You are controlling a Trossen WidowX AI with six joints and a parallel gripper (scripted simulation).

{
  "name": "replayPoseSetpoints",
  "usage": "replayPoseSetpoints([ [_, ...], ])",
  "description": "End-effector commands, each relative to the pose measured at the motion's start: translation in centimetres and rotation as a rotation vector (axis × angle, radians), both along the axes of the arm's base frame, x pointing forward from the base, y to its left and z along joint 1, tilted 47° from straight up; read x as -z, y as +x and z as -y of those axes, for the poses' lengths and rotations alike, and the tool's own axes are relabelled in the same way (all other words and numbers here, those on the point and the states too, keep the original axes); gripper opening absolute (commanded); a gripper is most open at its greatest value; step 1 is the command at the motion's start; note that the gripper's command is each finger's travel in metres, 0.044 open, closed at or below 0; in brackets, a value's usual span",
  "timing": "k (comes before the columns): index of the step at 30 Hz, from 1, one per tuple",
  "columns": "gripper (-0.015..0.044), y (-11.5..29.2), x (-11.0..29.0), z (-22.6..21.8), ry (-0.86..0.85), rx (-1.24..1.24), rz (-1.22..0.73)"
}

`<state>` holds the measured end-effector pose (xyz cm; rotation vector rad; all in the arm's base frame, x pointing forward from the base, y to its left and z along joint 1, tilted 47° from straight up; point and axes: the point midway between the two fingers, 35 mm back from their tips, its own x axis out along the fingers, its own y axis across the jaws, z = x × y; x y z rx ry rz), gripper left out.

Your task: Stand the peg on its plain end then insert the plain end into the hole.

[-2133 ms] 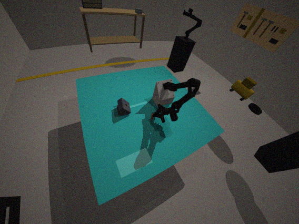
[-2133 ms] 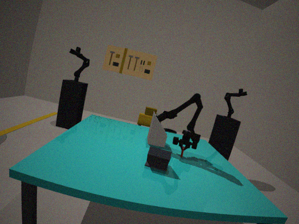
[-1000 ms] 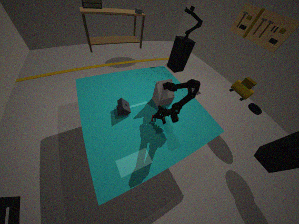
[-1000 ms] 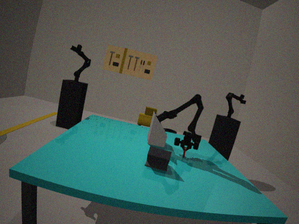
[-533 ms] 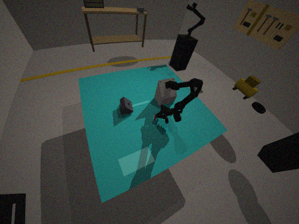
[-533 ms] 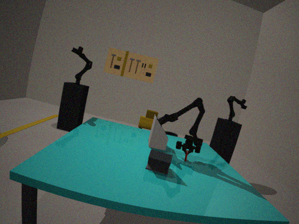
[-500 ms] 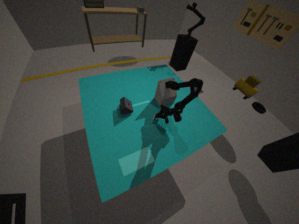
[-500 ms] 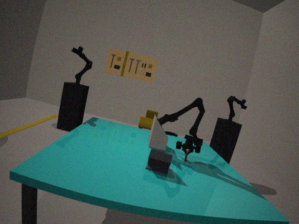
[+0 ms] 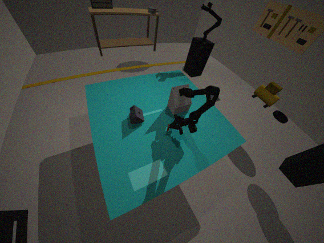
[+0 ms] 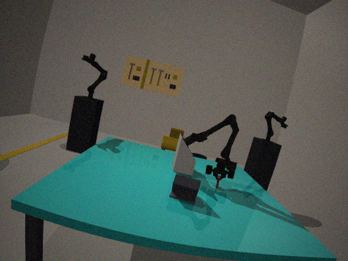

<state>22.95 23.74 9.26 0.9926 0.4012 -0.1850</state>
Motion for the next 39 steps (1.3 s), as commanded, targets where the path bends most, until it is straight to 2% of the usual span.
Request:
replayPoseSetpoints([
  [1, 0.0049, 0.02, 0.09, -0.24, 0.0, 0.0, -0.001],
  [26, 0.0049, 0.27, -0.66, -0.92, 0.006, 0.011, 0.026],
  [29, 0.0128, 0.27, -0.79, -0.81, 0.006, 0.012, 0.028],
  [39, 0.013, 0.27, -0.79, -0.81, 0.006, 0.012, 0.028],
])
